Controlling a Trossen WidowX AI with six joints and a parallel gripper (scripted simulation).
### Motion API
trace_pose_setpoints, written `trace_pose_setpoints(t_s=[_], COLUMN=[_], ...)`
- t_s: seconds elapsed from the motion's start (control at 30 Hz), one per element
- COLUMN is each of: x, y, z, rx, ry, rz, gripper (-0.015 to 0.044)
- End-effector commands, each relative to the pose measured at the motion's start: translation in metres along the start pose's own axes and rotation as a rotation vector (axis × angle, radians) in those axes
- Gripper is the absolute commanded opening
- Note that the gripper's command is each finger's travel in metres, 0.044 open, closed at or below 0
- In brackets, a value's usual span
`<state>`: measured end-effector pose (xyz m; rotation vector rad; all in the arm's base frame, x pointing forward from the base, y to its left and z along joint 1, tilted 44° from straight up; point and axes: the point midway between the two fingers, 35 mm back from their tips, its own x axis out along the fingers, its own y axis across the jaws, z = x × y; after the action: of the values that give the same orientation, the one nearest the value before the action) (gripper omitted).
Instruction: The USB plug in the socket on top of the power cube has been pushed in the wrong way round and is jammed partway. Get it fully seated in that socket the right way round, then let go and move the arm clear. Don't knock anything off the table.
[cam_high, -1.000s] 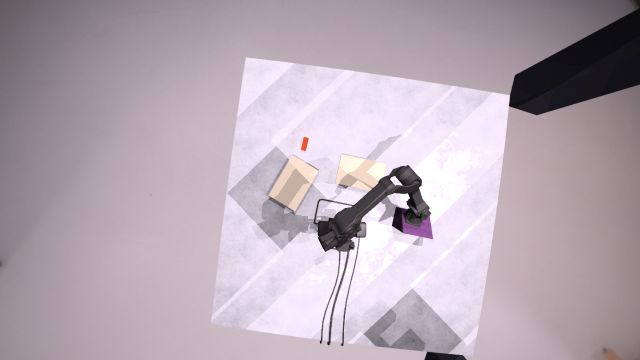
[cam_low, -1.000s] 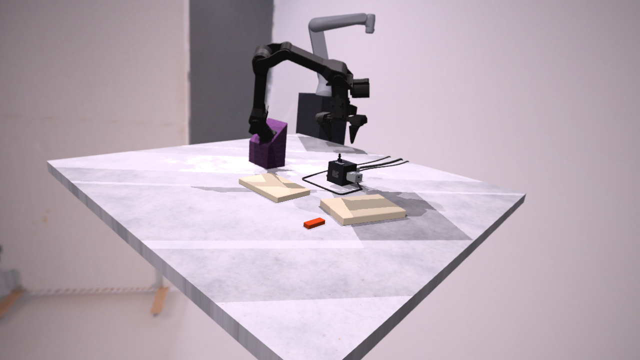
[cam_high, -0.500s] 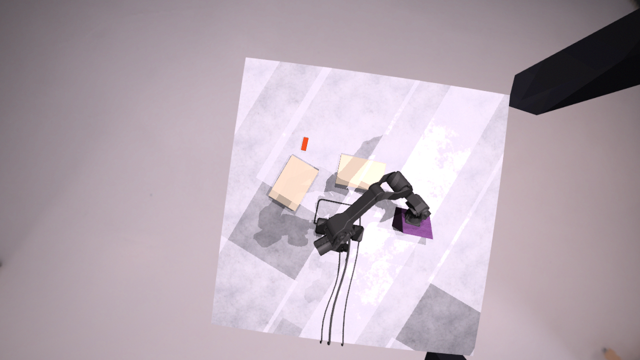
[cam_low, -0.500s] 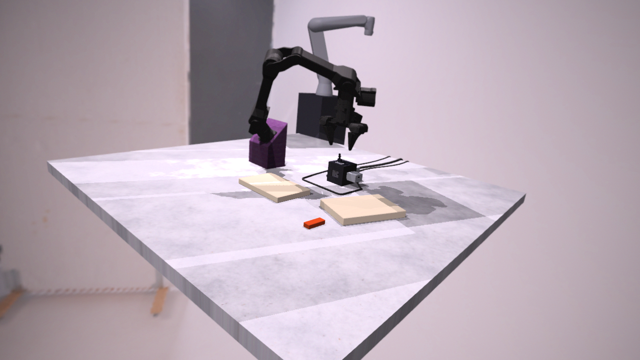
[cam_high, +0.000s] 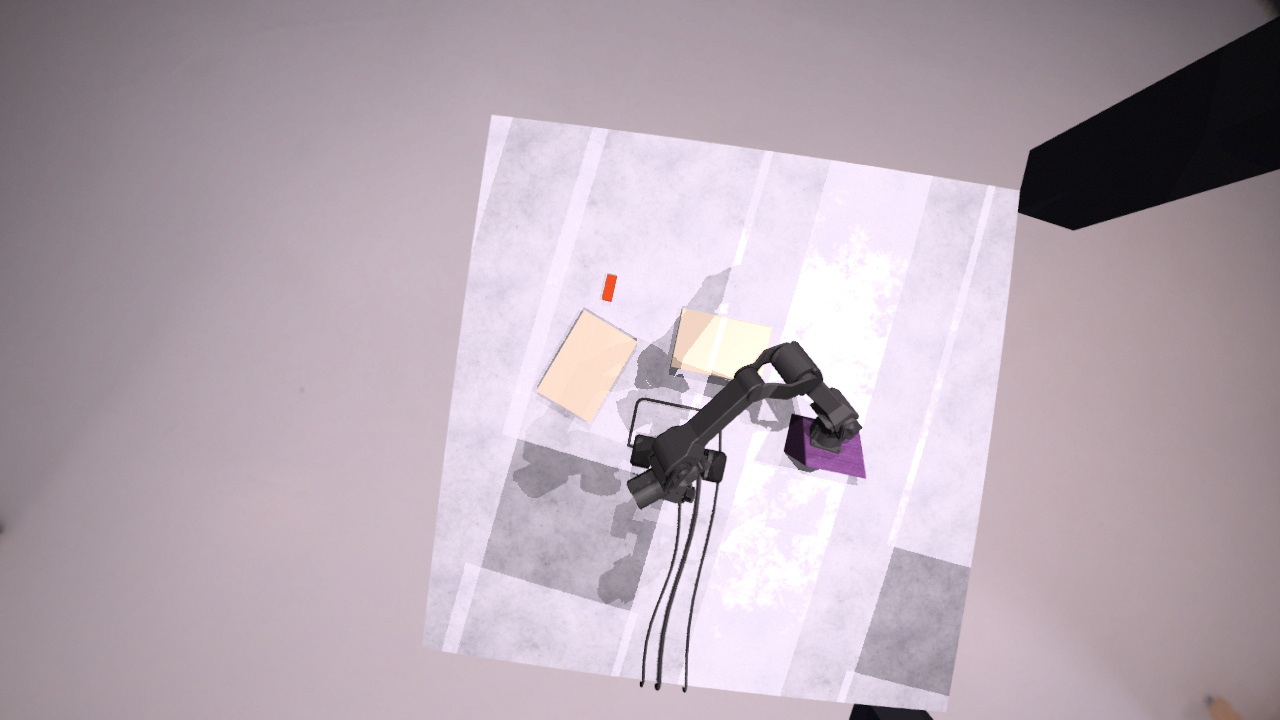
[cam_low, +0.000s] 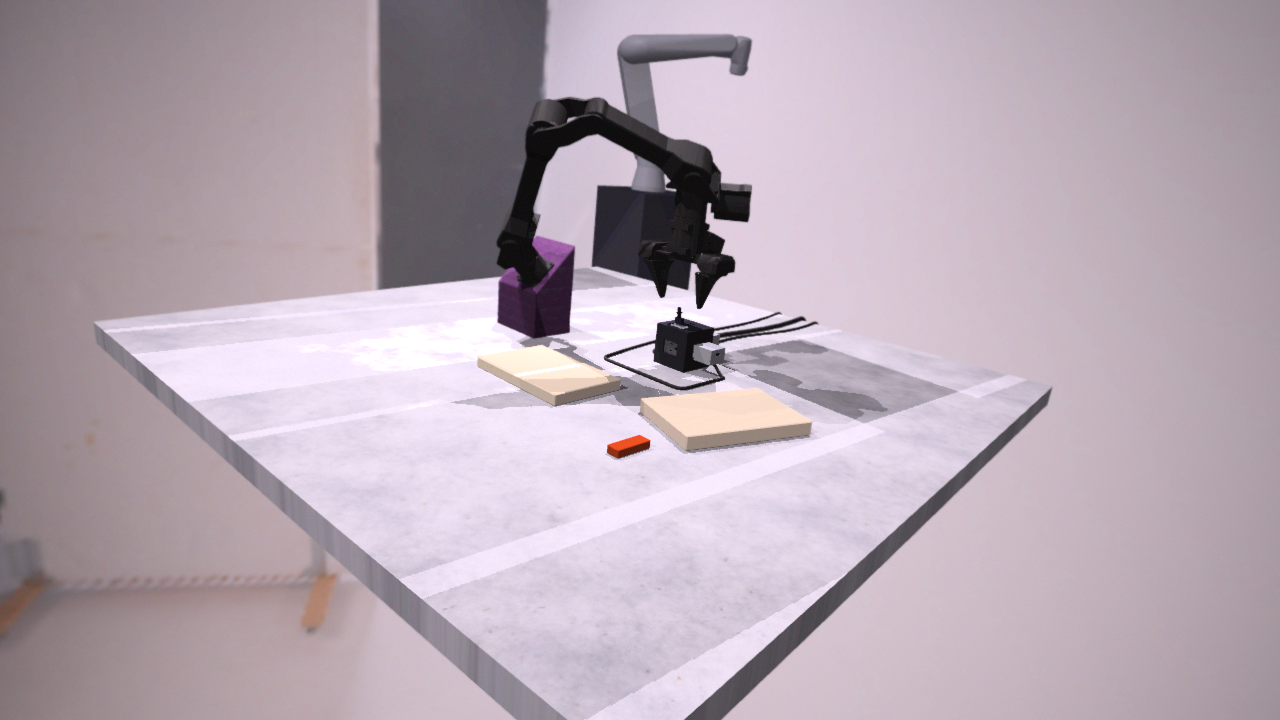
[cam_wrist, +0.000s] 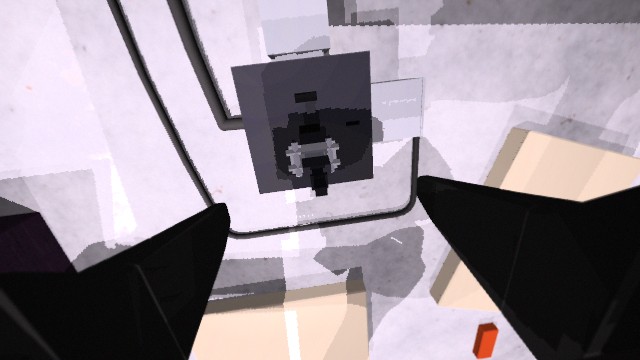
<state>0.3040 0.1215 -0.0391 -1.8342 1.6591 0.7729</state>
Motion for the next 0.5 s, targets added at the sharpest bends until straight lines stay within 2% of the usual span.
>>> trace_pose_setpoints(t_s=[0.0,0.47], x=[0.005,0.016], y=[0.0,0.001], z=[0.0,-0.001], rx=[-0.007,-0.007], ry=[0.004,0.004], rz=[0.001,0.001], gripper=[0.044,0.044])
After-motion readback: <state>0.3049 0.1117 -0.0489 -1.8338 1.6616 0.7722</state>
